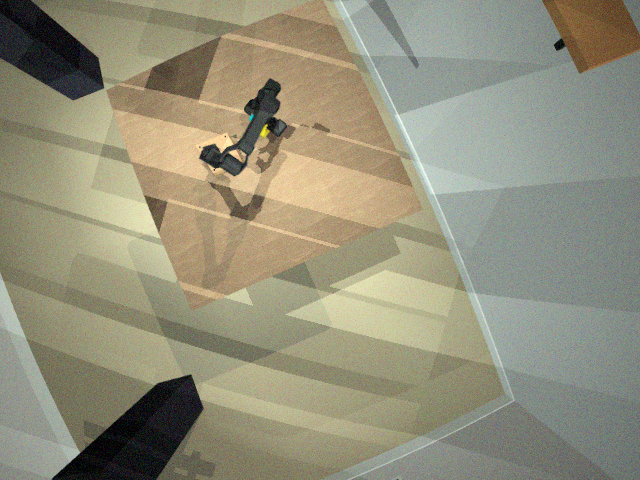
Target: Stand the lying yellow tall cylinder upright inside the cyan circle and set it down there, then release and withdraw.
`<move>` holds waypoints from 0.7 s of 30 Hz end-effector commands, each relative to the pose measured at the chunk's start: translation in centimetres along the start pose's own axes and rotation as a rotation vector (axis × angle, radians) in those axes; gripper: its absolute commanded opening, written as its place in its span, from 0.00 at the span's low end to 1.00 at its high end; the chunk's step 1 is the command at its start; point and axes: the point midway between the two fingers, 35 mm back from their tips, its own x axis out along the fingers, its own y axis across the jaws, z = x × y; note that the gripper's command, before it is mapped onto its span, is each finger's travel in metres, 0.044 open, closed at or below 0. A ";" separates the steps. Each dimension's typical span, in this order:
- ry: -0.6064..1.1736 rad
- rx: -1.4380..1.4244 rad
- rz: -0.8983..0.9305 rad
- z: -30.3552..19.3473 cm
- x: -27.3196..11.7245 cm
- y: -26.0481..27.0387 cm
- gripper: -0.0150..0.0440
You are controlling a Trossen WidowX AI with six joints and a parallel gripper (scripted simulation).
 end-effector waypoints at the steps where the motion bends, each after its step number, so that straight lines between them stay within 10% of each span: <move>1: -0.005 -0.055 0.003 0.7 -0.2 1.2 0.43; 21: 0.007 -0.343 -0.002 2.4 -0.2 7.4 0.43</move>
